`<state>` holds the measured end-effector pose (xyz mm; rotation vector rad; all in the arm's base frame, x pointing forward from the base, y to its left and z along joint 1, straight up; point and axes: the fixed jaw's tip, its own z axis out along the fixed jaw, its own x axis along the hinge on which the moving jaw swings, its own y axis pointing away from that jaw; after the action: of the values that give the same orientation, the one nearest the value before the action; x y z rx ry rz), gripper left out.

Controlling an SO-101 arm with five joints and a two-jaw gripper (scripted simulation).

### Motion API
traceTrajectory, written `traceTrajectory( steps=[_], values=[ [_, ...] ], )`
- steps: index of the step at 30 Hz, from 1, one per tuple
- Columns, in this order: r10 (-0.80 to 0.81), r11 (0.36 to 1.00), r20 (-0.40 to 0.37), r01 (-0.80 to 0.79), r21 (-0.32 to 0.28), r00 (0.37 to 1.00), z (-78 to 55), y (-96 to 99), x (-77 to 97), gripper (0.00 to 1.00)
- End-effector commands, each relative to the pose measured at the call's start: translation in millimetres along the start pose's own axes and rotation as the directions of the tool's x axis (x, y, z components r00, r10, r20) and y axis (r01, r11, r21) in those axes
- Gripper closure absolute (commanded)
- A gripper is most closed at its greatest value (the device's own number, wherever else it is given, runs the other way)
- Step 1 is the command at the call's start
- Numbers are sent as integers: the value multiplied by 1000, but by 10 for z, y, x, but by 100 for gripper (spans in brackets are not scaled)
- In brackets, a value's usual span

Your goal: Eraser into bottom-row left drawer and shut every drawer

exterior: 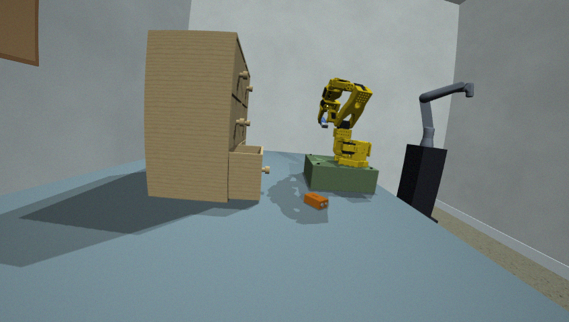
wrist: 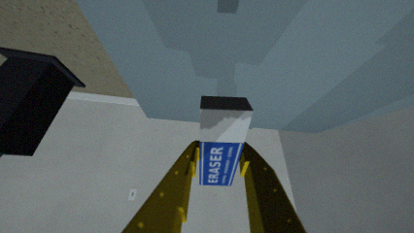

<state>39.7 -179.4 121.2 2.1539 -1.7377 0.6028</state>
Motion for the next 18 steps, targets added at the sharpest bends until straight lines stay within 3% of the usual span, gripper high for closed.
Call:
traceTrajectory(
  steps=[1,15,18],
  values=[
    [-41,999,13,41,19,999,7,-63,-39,100],
    [-351,917,-15,347,199,936,-51,-707,-170,100],
    [-372,906,-20,367,211,928,-60,-750,-187,100]
  ],
)
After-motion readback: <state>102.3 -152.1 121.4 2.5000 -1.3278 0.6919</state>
